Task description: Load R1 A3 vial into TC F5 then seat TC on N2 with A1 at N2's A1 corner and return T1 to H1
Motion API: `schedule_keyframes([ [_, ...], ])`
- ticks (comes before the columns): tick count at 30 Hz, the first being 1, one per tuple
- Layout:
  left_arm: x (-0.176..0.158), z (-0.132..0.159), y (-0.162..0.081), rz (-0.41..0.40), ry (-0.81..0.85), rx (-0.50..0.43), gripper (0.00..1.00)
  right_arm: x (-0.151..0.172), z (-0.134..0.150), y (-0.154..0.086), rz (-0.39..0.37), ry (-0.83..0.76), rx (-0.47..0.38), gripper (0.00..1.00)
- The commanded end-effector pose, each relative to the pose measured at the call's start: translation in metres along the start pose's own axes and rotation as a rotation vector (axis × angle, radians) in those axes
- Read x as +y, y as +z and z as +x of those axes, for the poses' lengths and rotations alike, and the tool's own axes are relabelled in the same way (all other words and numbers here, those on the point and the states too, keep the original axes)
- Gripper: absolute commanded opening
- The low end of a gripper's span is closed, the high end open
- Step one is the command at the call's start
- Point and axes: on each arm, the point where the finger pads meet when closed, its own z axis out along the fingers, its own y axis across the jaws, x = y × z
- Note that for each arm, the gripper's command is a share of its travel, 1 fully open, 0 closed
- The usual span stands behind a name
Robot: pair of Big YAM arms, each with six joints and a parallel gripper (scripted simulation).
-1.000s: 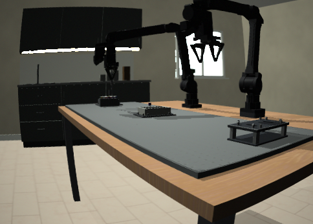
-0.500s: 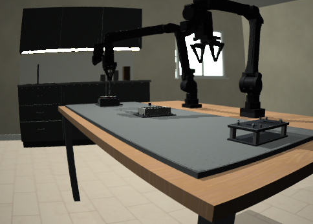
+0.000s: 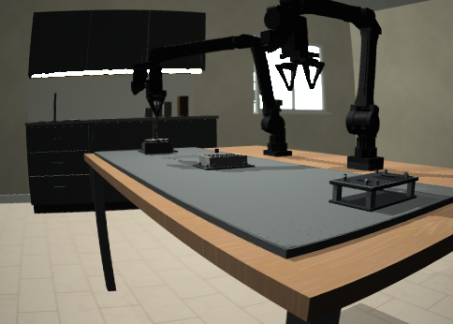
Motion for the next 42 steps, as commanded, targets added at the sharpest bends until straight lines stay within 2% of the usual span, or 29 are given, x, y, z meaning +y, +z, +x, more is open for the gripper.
schedule_keyframes([
  [1, 0.0, -0.008, -0.014, -0.006, 0.015, -0.031, 1.0, -0.017, -0.017, -0.011, 0.008, -0.003, -0.02, 0.07],
  [42, 0.0, -0.008, -0.014, -0.006, 0.015, -0.031, 1.0, -0.075, -0.028, -0.012, 0.009, -0.003, -0.018, 0.07],
])
